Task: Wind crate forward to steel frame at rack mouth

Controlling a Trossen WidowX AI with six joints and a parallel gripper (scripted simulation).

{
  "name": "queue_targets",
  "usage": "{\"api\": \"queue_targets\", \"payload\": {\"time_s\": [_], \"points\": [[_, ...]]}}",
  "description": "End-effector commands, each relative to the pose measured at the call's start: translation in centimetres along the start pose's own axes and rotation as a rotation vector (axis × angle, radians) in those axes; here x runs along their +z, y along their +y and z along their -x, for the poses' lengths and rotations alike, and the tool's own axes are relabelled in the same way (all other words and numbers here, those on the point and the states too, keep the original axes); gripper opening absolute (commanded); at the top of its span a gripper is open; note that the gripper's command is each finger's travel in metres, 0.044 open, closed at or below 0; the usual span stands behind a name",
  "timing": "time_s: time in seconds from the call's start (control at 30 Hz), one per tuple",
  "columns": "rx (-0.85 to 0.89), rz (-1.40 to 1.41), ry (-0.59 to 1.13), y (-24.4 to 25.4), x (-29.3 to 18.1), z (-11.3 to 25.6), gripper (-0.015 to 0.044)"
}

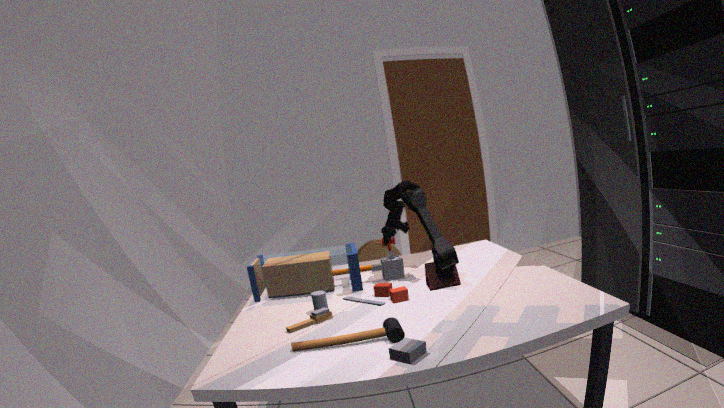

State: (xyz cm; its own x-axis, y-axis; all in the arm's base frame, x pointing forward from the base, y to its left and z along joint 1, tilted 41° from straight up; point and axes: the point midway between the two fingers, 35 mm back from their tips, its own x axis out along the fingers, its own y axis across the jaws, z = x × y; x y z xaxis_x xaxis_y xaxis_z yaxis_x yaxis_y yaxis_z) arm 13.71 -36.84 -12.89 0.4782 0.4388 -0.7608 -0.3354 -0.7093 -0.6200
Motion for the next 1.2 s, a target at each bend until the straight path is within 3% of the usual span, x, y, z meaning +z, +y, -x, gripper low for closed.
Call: {"api": "queue_targets", "payload": {"time_s": [0.0, 1.17], "points": [[-0.019, 0.053, 0.026, -1.27, -2.51, -1.29, 0.0000], [-0.019, 0.053, 0.026, -1.48, -2.84, -1.43, 0.0000]]}}
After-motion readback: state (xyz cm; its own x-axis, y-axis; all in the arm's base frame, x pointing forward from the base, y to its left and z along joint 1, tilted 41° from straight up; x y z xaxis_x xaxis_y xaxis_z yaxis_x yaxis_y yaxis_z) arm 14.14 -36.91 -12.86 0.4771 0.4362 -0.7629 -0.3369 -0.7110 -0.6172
